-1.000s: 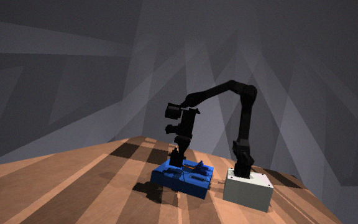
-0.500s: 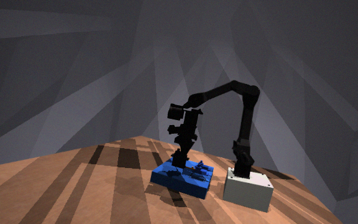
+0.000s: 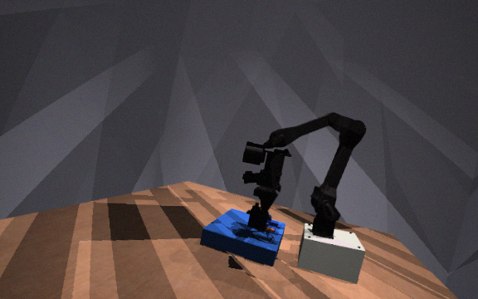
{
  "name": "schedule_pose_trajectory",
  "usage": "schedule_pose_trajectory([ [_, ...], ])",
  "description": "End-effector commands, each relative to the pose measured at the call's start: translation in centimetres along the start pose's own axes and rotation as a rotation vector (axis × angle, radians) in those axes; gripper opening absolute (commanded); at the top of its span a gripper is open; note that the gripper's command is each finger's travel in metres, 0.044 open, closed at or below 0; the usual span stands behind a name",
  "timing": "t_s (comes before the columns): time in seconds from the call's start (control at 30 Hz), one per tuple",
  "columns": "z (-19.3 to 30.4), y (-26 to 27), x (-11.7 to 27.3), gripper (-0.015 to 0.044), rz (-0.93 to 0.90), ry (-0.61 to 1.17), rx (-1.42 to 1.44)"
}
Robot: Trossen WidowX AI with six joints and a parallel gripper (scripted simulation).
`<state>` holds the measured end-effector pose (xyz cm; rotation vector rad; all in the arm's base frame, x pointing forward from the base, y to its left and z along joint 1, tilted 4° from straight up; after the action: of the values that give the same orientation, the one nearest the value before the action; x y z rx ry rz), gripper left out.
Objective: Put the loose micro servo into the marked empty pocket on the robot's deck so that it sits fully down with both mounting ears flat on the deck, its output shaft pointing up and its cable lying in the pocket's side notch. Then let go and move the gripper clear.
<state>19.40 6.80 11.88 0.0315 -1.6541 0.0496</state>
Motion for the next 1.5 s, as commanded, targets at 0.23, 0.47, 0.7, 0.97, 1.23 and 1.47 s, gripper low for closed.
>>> schedule_pose_trajectory([
  [0.23, 3.2, -0.1, -0.1, 0.0, 0.004, 0.001, -0.004],
  [0.47, 3.1, -0.1, -1.0, 0.0, 0.005, 0.001, -0.004],
  [0.7, 3.0, -0.1, -2.0, 0.0, 0.005, 0.001, -0.004],
  [0.97, 3.0, -0.1, -2.0, 0.0, 0.005, 0.001, -0.004],
  [1.23, 3.0, -0.1, -2.4, 0.0, 0.005, 0.001, -0.004],
  [1.47, 3.0, -0.1, -3.1, 0.0, 0.005, 0.001, -0.004],
])
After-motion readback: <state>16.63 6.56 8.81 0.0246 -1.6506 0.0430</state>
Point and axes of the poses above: the point midway between the two fingers, 35 mm back from their tips, its own x axis back along the fingers, its own y axis across the jaws, z = x × y, the point moved 4 cm from there along x, back along the fingers
